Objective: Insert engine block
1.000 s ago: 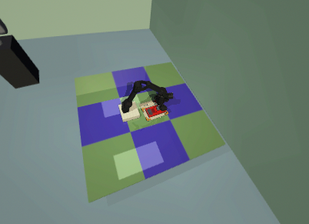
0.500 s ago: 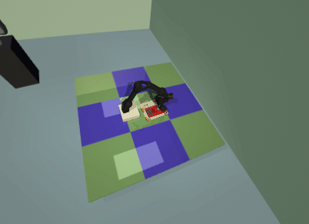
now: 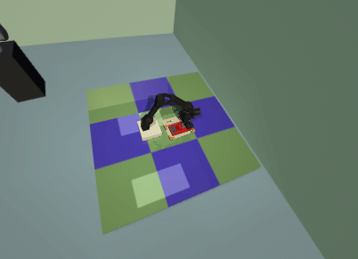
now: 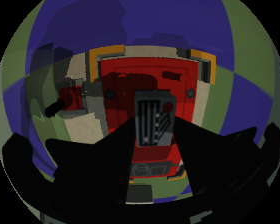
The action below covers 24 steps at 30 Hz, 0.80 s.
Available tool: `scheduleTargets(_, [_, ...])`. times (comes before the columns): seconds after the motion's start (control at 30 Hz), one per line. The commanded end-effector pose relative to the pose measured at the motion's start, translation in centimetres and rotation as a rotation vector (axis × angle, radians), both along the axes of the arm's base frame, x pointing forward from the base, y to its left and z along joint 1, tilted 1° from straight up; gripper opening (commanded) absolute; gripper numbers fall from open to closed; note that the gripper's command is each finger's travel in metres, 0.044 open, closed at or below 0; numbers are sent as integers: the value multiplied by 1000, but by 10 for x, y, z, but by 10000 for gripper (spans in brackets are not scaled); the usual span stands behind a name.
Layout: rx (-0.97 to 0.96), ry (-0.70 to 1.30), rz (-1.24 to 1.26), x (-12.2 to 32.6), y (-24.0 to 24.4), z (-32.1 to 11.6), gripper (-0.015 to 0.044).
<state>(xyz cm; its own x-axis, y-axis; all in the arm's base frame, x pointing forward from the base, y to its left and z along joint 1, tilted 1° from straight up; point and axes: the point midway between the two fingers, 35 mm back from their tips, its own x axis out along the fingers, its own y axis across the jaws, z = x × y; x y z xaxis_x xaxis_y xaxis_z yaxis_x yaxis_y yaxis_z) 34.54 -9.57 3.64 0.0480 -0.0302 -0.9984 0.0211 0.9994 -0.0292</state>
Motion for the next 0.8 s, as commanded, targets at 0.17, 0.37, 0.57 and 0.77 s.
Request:
scheduleTargets(0.17, [3, 0, 5, 0, 0, -3, 158])
scheduleTargets(0.37, [3, 0, 3, 0, 0, -5, 158])
scheduleTargets(0.57, [0, 0, 0, 0, 0, -4, 316])
scheduleTargets(0.77, [0, 0, 0, 0, 0, -4, 440])
